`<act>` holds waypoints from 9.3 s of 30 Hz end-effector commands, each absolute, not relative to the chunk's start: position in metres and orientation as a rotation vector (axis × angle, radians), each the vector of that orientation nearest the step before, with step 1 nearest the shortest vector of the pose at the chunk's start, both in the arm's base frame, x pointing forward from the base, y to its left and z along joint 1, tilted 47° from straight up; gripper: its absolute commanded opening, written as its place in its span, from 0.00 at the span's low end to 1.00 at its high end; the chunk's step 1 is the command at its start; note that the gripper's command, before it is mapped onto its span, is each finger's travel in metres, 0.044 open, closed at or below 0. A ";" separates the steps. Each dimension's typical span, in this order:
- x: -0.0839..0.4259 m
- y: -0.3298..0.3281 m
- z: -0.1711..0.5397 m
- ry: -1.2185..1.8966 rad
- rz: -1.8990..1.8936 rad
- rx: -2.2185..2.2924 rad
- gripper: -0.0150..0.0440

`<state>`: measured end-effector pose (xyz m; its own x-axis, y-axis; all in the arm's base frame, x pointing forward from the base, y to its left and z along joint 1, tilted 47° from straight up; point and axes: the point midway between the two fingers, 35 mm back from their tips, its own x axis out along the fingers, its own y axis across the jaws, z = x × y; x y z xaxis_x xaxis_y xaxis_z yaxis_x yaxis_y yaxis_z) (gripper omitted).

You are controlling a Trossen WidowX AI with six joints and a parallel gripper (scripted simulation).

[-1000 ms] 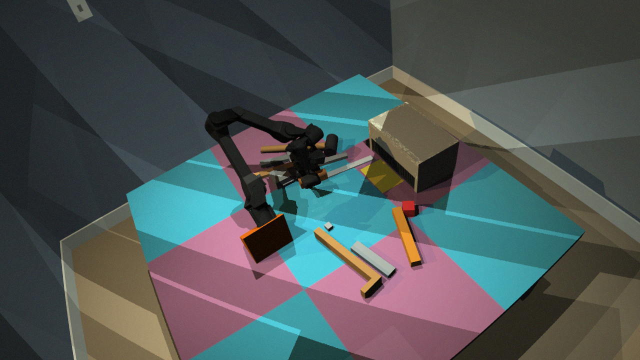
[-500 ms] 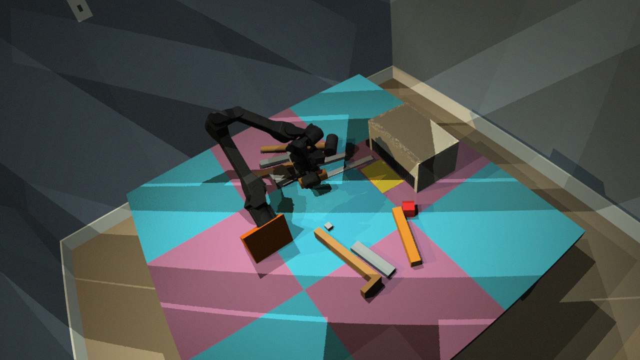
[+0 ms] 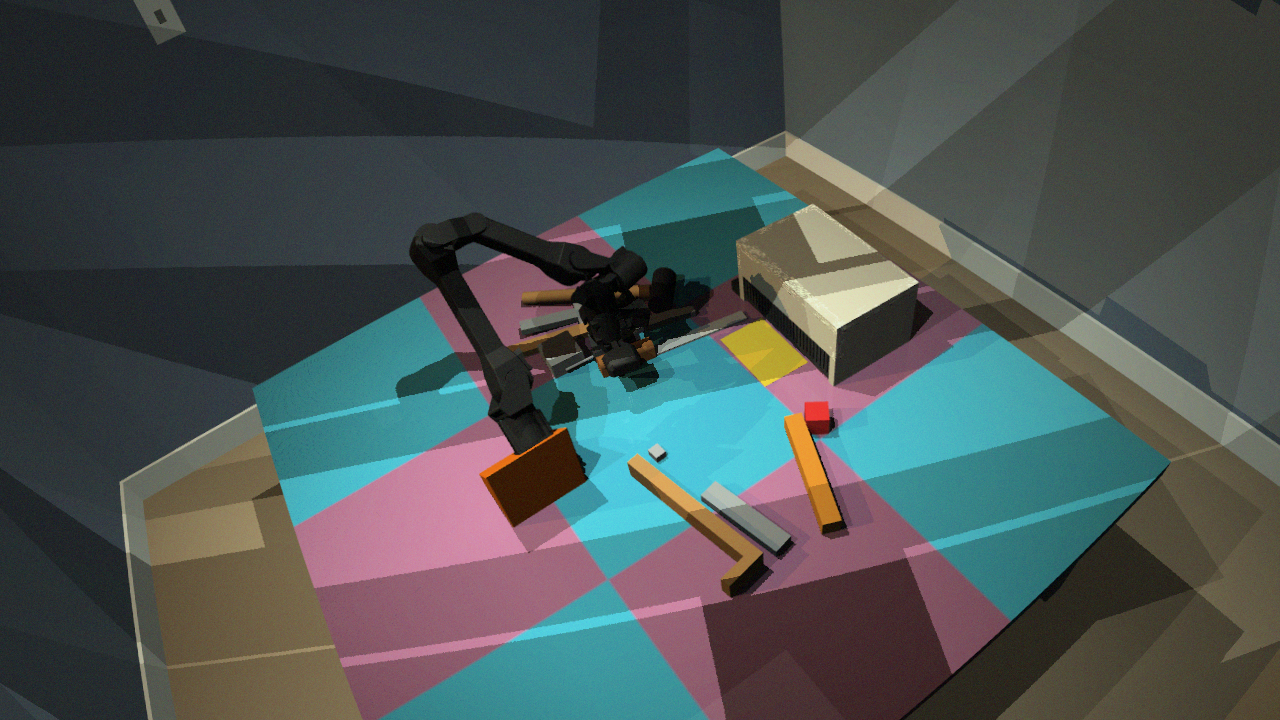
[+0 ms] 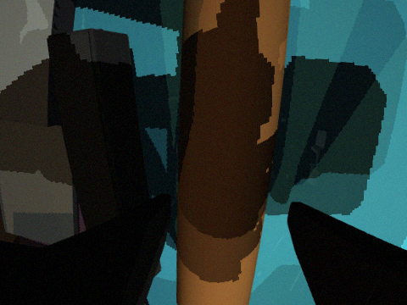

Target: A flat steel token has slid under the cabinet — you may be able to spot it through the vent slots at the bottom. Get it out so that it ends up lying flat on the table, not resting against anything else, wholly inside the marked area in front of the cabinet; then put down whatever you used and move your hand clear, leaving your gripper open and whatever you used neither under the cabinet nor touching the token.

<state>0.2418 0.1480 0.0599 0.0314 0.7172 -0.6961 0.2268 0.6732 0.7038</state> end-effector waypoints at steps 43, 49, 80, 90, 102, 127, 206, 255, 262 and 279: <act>0.260 0.146 0.059 1.539 0.447 0.831 0.25; 0.267 0.145 0.059 1.540 0.447 0.835 0.25; 0.304 0.141 0.056 1.540 0.447 0.840 0.25; 0.315 0.139 0.056 1.539 0.447 0.841 0.25; 0.328 0.138 0.055 1.539 0.447 0.841 0.25; 0.354 0.134 0.053 1.537 0.447 0.840 0.25; 0.398 0.111 0.028 1.535 0.447 0.838 0.25; 0.357 0.120 0.035 1.537 0.447 0.839 0.25; 0.350 0.122 0.036 1.538 0.446 0.840 0.25; 0.332 0.125 0.039 1.539 0.446 0.840 0.25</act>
<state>0.3369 0.1241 0.0394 0.0333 0.7289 -0.6838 0.2446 0.6574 0.7127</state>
